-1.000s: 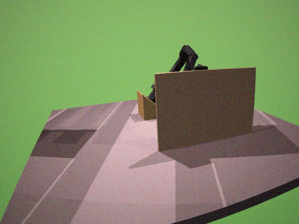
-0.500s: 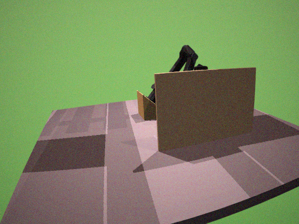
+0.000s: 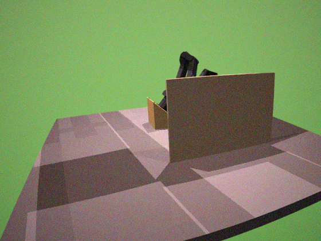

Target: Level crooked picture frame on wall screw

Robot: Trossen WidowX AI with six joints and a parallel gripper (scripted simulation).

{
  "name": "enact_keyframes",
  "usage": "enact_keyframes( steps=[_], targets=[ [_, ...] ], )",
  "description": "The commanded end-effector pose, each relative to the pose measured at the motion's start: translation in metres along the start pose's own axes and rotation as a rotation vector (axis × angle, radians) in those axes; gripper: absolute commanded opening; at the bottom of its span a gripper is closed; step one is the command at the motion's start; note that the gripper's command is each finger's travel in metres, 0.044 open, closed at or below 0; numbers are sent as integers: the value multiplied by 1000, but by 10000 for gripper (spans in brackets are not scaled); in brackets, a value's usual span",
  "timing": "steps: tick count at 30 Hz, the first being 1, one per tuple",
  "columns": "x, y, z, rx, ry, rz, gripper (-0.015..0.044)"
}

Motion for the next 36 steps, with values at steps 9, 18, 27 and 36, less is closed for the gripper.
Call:
enact_keyframes(
  steps=[9, 18, 27, 36],
  targets=[
    [-31, 25, -3, -11, -3, -3, 260],
    [-79, 39, 0, -23, -6, -8, 260],
    [-98, 38, 3, -27, -8, -9, 260],
    [-99, 38, 4, -28, -8, -10, 260]
  ],
)
Point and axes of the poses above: the point midway between the two fingers, 35 mm back from their tips, its own x axis out along the fingers, its own y axis across the jaws, z = x × y, the point moved 5 cm from there along -x, back along the fingers, and after that the axes turned 1 degree about x, right-handed, at the moved point
